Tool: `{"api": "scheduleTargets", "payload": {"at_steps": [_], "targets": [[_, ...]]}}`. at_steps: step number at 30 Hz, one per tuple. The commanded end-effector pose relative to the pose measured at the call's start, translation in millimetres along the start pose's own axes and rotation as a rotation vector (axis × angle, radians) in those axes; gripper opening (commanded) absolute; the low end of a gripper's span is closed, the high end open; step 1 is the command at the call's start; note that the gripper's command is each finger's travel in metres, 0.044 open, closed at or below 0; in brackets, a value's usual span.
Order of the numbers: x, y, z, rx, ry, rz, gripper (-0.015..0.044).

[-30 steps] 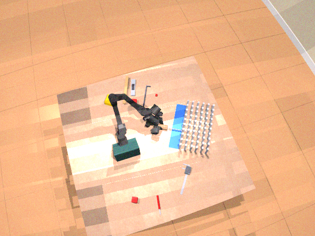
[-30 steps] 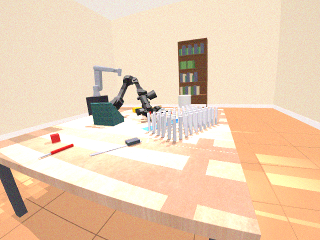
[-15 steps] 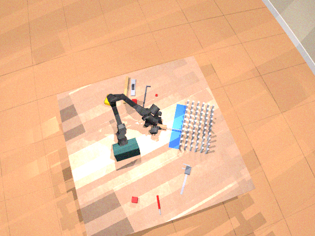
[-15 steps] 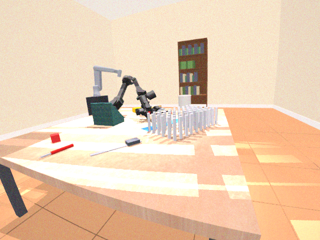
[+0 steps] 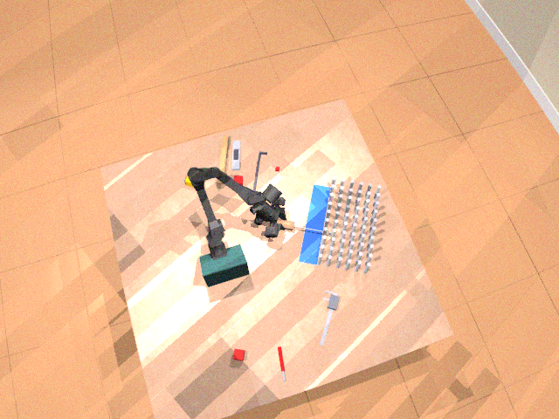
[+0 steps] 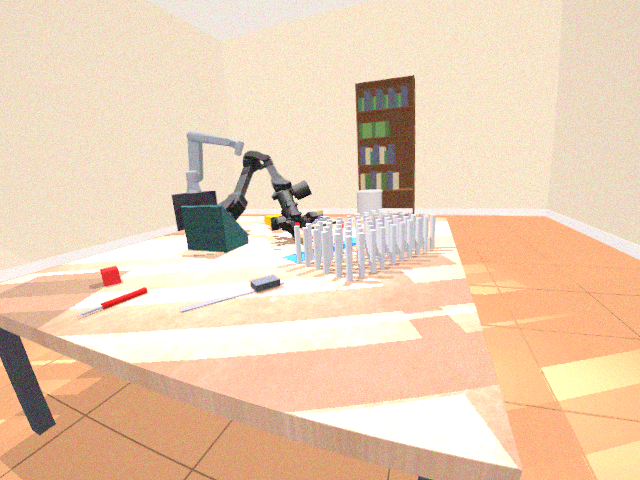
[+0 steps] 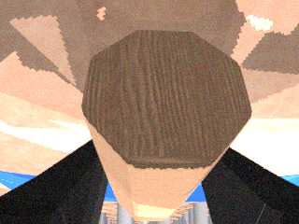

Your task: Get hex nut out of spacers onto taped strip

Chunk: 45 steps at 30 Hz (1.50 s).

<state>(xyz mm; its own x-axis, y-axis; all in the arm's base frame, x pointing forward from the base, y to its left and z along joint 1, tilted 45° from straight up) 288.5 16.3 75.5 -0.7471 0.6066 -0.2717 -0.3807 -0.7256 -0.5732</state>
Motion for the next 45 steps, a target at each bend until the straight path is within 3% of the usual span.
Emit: {"api": "scheduleTargets", "payload": {"at_steps": [1, 45], "targets": [[3, 0, 3, 0.001, 0.001, -0.004, 0.0000], [21, -5, 15, 0.001, 0.000, -0.004, 0.0000]]}}
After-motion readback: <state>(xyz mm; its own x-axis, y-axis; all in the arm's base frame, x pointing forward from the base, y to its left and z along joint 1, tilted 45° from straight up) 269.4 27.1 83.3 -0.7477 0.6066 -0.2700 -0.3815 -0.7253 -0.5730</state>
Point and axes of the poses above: the point midway between the two fingers, 35 mm back from their tips, its own z axis back along the fingers, its own y axis across the jaws, x = y × z, the point moved 5 cm from there along z, back along the fingers, and after that the axes turned 15 degrees about z, right-handed, at the moved point
